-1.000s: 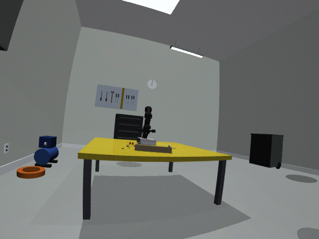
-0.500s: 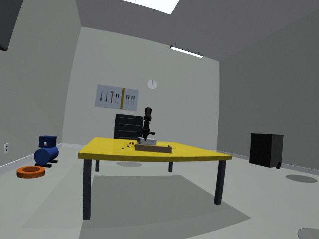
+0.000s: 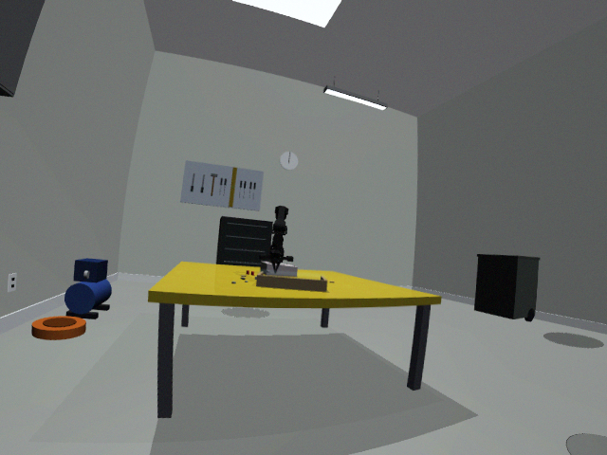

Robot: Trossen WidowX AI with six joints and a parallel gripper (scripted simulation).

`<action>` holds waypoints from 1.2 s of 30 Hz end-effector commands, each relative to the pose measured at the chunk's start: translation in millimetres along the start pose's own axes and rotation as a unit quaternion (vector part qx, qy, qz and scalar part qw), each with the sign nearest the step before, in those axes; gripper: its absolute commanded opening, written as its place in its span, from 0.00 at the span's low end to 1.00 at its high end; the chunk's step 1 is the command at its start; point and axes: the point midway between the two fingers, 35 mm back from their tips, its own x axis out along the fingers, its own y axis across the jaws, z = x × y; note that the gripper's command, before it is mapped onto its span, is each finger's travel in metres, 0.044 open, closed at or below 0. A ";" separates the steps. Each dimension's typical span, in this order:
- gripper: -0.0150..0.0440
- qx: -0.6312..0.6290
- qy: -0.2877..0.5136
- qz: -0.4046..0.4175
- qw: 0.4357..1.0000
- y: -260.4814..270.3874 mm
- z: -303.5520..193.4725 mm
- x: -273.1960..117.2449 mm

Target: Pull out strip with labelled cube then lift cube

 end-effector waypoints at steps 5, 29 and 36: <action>0.25 0.002 0.001 -0.001 1.000 -0.9 -0.2 12.3; 0.25 0.002 0.001 -0.001 1.000 -0.7 -0.8 34.2; 0.25 0.002 0.001 -0.001 1.000 -0.7 -0.9 34.3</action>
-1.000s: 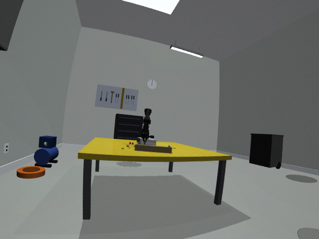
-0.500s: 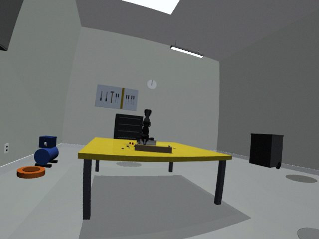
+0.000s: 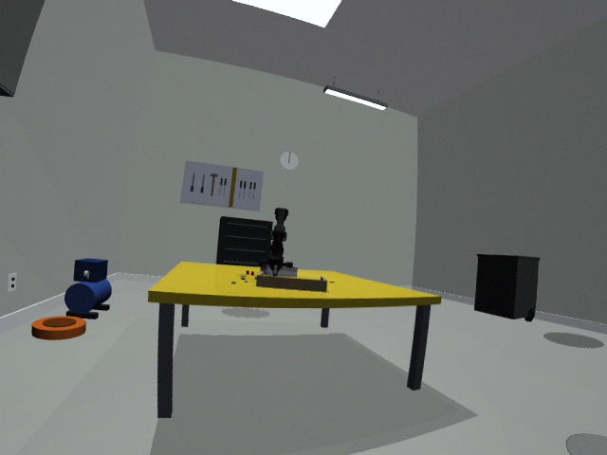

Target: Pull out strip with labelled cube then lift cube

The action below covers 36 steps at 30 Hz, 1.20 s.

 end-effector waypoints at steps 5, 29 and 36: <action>0.25 0.002 -0.001 -0.001 1.000 -0.3 0.1 0.8; 0.25 0.002 0.000 -0.001 1.000 -0.1 -3.5 2.9; 0.25 0.002 0.000 -0.001 1.000 0.2 -14.6 3.3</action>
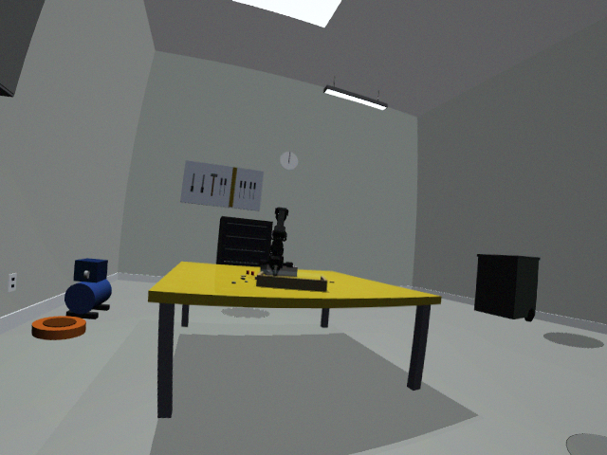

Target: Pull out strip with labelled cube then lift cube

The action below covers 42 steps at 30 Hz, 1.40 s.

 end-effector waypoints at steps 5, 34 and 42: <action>0.25 0.002 0.006 -0.001 1.000 0.0 -14.5 2.6; 0.25 0.002 0.008 -0.001 1.000 1.0 -59.9 4.3; 0.25 0.002 0.009 -0.001 1.000 1.3 -72.6 4.5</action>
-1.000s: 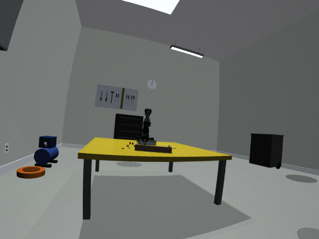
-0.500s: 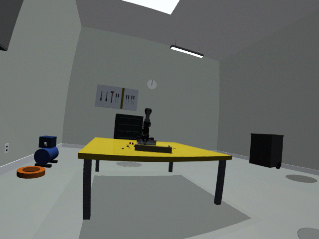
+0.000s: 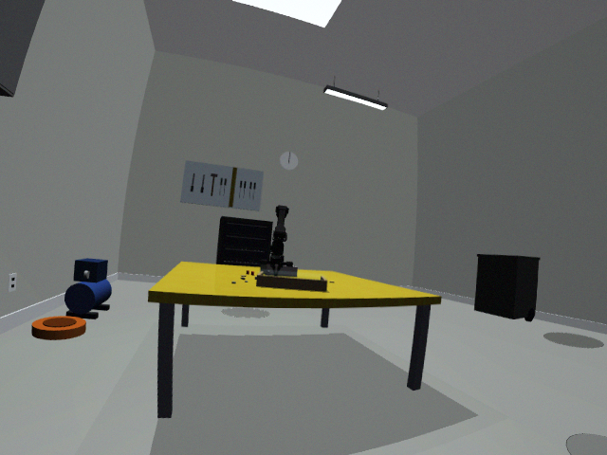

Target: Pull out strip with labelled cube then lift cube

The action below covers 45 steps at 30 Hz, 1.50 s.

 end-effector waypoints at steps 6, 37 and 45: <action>0.25 0.002 0.011 -0.001 1.000 -0.1 -18.9 3.6; 0.25 0.002 0.013 -0.001 1.000 0.9 -66.2 3.1; 0.25 0.002 0.013 -0.001 1.000 1.2 -78.8 2.9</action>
